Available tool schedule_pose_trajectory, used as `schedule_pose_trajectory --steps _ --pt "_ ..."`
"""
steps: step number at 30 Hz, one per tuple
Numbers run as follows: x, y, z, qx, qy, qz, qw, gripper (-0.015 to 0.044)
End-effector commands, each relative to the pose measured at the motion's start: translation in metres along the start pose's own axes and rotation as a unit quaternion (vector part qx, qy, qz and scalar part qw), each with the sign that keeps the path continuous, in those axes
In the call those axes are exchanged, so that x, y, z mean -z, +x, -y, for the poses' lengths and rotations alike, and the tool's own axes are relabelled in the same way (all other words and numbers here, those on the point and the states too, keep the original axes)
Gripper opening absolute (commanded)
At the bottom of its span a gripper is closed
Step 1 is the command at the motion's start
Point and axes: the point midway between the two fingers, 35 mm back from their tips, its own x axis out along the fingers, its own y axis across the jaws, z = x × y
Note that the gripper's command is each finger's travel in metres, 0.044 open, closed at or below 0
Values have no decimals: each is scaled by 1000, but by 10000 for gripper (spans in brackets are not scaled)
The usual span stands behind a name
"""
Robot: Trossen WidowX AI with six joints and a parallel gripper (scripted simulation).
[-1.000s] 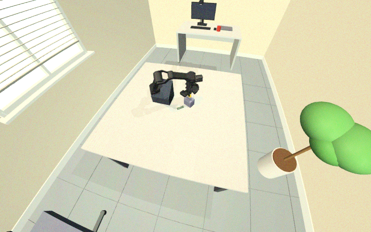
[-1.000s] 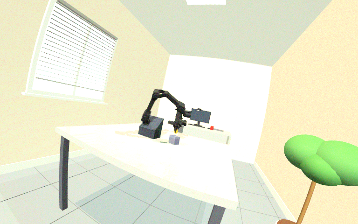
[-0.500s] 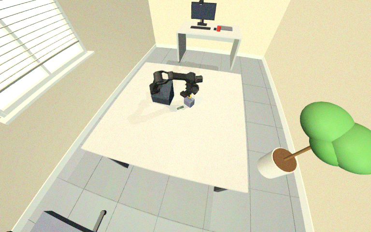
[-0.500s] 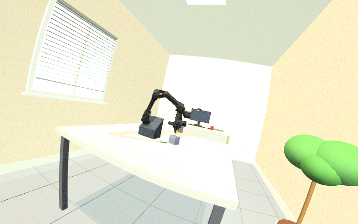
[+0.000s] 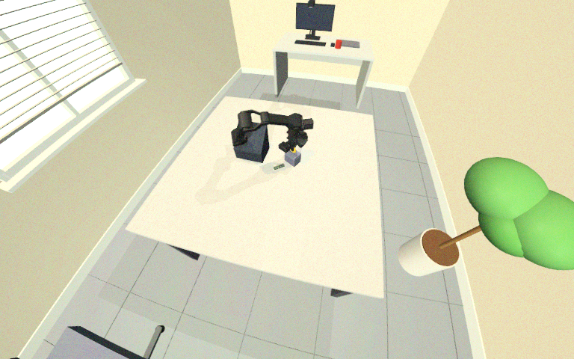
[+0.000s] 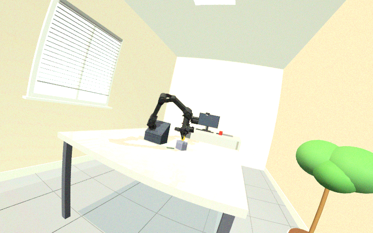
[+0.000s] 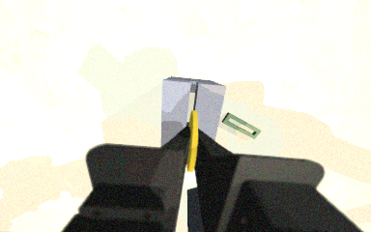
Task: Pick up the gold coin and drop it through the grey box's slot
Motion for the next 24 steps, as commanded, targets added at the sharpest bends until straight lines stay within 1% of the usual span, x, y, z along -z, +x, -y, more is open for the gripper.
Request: schedule_pose_trajectory --steps 1,4,10,19,24 --pt "0 3 1 3 -3 2 1000 0" --pt "0 4 1 3 -3 2 1000 0" --pt "0 2 0 0 0 0 1000 157" --pt "0 2 0 0 0 0 1000 161" --pt "0 -14 0 0 -1 0 1000 292"
